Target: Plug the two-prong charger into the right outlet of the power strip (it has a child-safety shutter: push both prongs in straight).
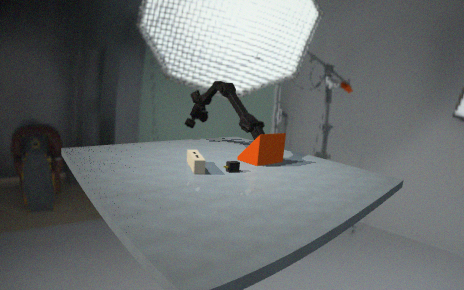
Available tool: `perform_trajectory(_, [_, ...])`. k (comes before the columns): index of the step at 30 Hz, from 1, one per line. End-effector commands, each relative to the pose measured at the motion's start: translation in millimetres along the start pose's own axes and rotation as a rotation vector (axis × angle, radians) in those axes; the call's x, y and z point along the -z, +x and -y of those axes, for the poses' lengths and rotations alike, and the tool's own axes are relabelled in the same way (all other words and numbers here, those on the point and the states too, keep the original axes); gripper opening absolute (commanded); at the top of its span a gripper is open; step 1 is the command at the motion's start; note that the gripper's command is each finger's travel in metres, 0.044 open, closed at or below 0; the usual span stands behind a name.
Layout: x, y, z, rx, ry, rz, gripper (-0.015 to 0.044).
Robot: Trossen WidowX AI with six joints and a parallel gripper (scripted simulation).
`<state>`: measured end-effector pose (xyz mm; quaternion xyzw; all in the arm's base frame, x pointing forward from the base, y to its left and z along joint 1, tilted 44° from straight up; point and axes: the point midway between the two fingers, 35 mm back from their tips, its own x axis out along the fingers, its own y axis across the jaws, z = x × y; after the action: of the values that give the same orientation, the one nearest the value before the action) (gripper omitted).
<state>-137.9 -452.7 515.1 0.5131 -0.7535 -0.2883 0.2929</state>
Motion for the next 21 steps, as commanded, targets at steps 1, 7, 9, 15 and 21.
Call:
perform_trajectory(1, [0, 0, 0, 0.000, -0.001, 0.000, 0.0426])
perform_trajectory(7, [-8, -6, -5, 0.012, -0.046, 0.017, 0.0440])
perform_trajectory(9, [-11, -9, -7, 0.019, -0.068, 0.026, 0.0440])
perform_trajectory(15, [-1, -6, 26, 0.088, -0.113, 0.015, 0.0440])
perform_trajectory(21, [11, -6, 60, 0.159, -0.161, 0.000, 0.0440])
